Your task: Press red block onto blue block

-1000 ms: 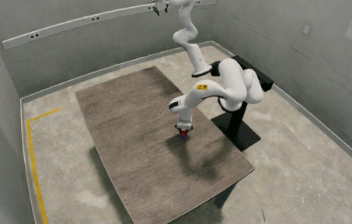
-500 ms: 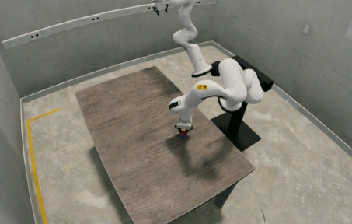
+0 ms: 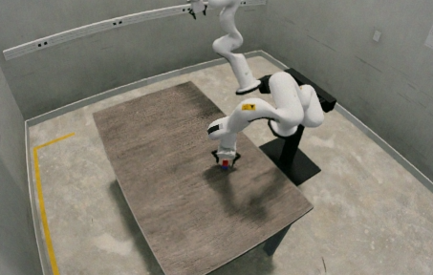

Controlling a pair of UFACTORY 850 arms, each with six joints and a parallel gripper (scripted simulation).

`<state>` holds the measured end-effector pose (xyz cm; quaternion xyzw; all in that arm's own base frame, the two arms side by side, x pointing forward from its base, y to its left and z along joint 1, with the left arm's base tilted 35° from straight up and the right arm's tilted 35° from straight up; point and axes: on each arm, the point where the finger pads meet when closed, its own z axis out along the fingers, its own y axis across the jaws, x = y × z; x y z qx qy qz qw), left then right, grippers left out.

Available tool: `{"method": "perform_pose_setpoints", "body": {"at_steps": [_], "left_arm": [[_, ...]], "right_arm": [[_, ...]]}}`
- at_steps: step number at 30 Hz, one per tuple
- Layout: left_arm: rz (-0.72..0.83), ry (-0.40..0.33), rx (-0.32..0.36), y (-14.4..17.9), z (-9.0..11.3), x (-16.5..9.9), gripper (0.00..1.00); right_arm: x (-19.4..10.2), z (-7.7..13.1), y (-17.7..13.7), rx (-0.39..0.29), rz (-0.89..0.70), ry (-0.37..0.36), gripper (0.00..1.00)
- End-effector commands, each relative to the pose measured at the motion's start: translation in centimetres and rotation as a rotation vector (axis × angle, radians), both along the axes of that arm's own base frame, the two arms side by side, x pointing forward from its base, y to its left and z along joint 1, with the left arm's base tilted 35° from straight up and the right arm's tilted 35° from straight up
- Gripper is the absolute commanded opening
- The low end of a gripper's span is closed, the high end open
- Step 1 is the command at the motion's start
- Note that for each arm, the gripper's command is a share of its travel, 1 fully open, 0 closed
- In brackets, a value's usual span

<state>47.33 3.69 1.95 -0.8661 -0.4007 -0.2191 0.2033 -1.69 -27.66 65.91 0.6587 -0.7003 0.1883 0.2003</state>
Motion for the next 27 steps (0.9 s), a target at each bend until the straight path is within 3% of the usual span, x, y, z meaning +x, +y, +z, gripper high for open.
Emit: {"method": "perform_pose_setpoints", "body": {"at_steps": [1, 27], "left_arm": [[-0.001, -0.001, 0.000, 0.0, 0.1, 0.1, 1.00], [-0.001, -0.001, 0.000, -0.8, 1.2, -0.2, 1.00]], "right_arm": [[0.0, 0.1, 0.0, -0.002, 0.000, 0.000, 1.00], [0.0, 0.1, 0.0, -0.002, 0.000, 0.000, 1.00]]}}
